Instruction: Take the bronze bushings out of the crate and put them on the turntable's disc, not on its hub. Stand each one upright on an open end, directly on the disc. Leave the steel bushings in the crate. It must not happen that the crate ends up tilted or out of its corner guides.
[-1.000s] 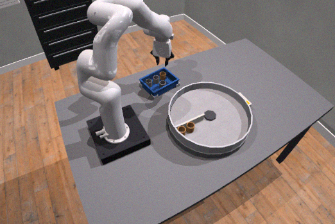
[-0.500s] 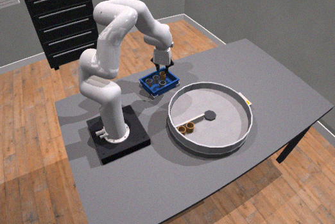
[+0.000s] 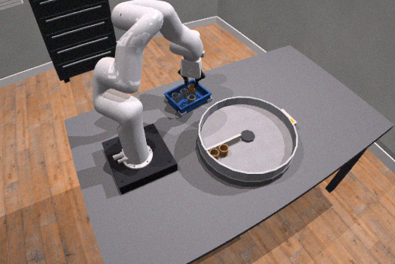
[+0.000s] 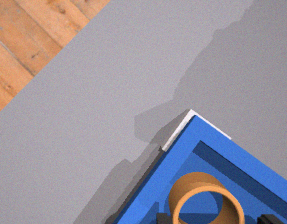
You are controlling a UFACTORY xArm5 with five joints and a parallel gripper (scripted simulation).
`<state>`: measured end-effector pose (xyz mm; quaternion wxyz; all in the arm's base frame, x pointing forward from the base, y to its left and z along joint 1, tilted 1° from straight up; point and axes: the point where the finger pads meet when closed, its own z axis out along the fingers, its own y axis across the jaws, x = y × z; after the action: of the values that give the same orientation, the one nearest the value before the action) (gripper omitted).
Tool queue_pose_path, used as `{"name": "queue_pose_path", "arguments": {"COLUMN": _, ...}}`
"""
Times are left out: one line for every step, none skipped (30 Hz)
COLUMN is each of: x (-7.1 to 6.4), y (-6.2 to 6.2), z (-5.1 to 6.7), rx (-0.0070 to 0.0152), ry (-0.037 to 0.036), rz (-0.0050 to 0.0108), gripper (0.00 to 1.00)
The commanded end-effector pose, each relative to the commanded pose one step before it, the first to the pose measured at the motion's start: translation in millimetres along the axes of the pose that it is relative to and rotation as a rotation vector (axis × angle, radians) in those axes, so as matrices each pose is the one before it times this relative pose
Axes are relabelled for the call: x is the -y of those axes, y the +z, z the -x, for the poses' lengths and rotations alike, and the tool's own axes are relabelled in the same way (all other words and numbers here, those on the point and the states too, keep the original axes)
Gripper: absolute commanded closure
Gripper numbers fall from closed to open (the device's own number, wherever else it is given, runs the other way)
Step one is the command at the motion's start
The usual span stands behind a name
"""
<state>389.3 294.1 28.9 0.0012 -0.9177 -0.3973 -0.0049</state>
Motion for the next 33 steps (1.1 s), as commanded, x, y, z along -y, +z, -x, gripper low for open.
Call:
{"name": "queue_pose_path", "arguments": {"x": -0.20, "y": -1.21, "z": -1.23, "rx": -0.00337, "ry": -0.00001, "rz": 0.00056, "gripper": 0.52}}
{"name": "queue_pose_path", "arguments": {"x": 0.00, "y": 0.08, "z": 0.00, "rx": 0.00000, "ry": 0.00000, "rz": 0.00000, "gripper": 0.52}}
{"name": "queue_pose_path", "arguments": {"x": -0.01, "y": 0.47, "z": -0.01, "rx": 0.00000, "ry": 0.00000, "rz": 0.00000, "gripper": 0.52}}
{"name": "queue_pose_path", "arguments": {"x": -0.01, "y": 0.96, "z": -0.01, "rx": 0.00000, "ry": 0.00000, "rz": 0.00000, "gripper": 0.52}}
{"name": "queue_pose_path", "arguments": {"x": -0.01, "y": 1.35, "z": -0.02, "rx": 0.00000, "ry": 0.00000, "rz": 0.00000, "gripper": 0.52}}
{"name": "queue_pose_path", "arguments": {"x": -0.02, "y": 1.49, "z": -0.01, "rx": 0.00000, "ry": 0.00000, "rz": 0.00000, "gripper": 0.52}}
{"name": "queue_pose_path", "arguments": {"x": -0.01, "y": 1.35, "z": -0.01, "rx": 0.00000, "ry": 0.00000, "rz": 0.00000, "gripper": 0.52}}
{"name": "queue_pose_path", "arguments": {"x": 0.00, "y": 0.00, "z": 0.00, "rx": 0.00000, "ry": 0.00000, "rz": 0.00000, "gripper": 0.52}}
{"name": "queue_pose_path", "arguments": {"x": 0.00, "y": 0.00, "z": 0.00, "rx": 0.00000, "ry": 0.00000, "rz": 0.00000, "gripper": 0.52}}
{"name": "queue_pose_path", "arguments": {"x": -0.01, "y": 0.96, "z": 0.00, "rx": 0.00000, "ry": 0.00000, "rz": 0.00000, "gripper": 0.52}}
{"name": "queue_pose_path", "arguments": {"x": 0.00, "y": 0.47, "z": 0.00, "rx": 0.00000, "ry": 0.00000, "rz": 0.00000, "gripper": 0.52}}
{"name": "queue_pose_path", "arguments": {"x": 0.00, "y": 0.08, "z": 0.00, "rx": 0.00000, "ry": 0.00000, "rz": 0.00000, "gripper": 0.52}}
{"name": "queue_pose_path", "arguments": {"x": 0.00, "y": 0.00, "z": 0.00, "rx": 0.00000, "ry": 0.00000, "rz": 0.00000, "gripper": 0.52}}
{"name": "queue_pose_path", "arguments": {"x": 0.00, "y": 0.00, "z": 0.00, "rx": 0.00000, "ry": 0.00000, "rz": 0.00000, "gripper": 0.52}}
{"name": "queue_pose_path", "arguments": {"x": 0.00, "y": 0.00, "z": 0.00, "rx": 0.00000, "ry": 0.00000, "rz": 0.00000, "gripper": 0.52}}
{"name": "queue_pose_path", "arguments": {"x": 0.00, "y": 0.00, "z": 0.00, "rx": 0.00000, "ry": 0.00000, "rz": 0.00000, "gripper": 0.52}}
{"name": "queue_pose_path", "arguments": {"x": 0.00, "y": 0.00, "z": 0.00, "rx": 0.00000, "ry": 0.00000, "rz": 0.00000, "gripper": 0.52}}
{"name": "queue_pose_path", "arguments": {"x": 0.00, "y": 0.00, "z": 0.00, "rx": 0.00000, "ry": 0.00000, "rz": 0.00000, "gripper": 0.52}}
{"name": "queue_pose_path", "arguments": {"x": 0.00, "y": 0.00, "z": 0.00, "rx": 0.00000, "ry": 0.00000, "rz": 0.00000, "gripper": 0.52}}
{"name": "queue_pose_path", "arguments": {"x": 0.00, "y": 0.00, "z": 0.00, "rx": 0.00000, "ry": 0.00000, "rz": 0.00000, "gripper": 0.52}}
{"name": "queue_pose_path", "arguments": {"x": 0.00, "y": 0.00, "z": 0.00, "rx": 0.00000, "ry": 0.00000, "rz": 0.00000, "gripper": 0.52}}
{"name": "queue_pose_path", "arguments": {"x": 0.00, "y": 0.01, "z": 0.00, "rx": 0.00000, "ry": 0.00000, "rz": 0.00000, "gripper": 0.52}}
{"name": "queue_pose_path", "arguments": {"x": 0.00, "y": 0.10, "z": 0.00, "rx": 0.00000, "ry": 0.00000, "rz": 0.00000, "gripper": 0.52}}
{"name": "queue_pose_path", "arguments": {"x": 0.00, "y": 0.24, "z": 0.00, "rx": 0.00000, "ry": 0.00000, "rz": 0.00000, "gripper": 0.52}}
{"name": "queue_pose_path", "arguments": {"x": 0.00, "y": 0.00, "z": 0.00, "rx": 0.00000, "ry": 0.00000, "rz": 0.00000, "gripper": 0.52}}
{"name": "queue_pose_path", "arguments": {"x": 0.00, "y": 0.00, "z": 0.00, "rx": 0.00000, "ry": 0.00000, "rz": 0.00000, "gripper": 0.52}}
{"name": "queue_pose_path", "arguments": {"x": 0.00, "y": 0.43, "z": 0.00, "rx": 0.00000, "ry": 0.00000, "rz": 0.00000, "gripper": 0.52}}
{"name": "queue_pose_path", "arguments": {"x": 0.00, "y": 0.64, "z": 0.00, "rx": 0.00000, "ry": 0.00000, "rz": 0.00000, "gripper": 0.52}}
{"name": "queue_pose_path", "arguments": {"x": -0.01, "y": 0.87, "z": 0.01, "rx": 0.00000, "ry": 0.00000, "rz": 0.00000, "gripper": 0.52}}
{"name": "queue_pose_path", "arguments": {"x": -0.01, "y": 1.09, "z": 0.01, "rx": 0.00000, "ry": 0.00000, "rz": 0.00000, "gripper": 0.52}}
{"name": "queue_pose_path", "arguments": {"x": -0.01, "y": 1.30, "z": 0.02, "rx": 0.00000, "ry": 0.00000, "rz": 0.00000, "gripper": 0.52}}
{"name": "queue_pose_path", "arguments": {"x": -0.01, "y": 1.48, "z": 0.02, "rx": 0.00000, "ry": 0.00000, "rz": 0.00000, "gripper": 0.52}}
{"name": "queue_pose_path", "arguments": {"x": -0.01, "y": 1.63, "z": 0.03, "rx": 0.00000, "ry": 0.00000, "rz": 0.00000, "gripper": 0.52}}
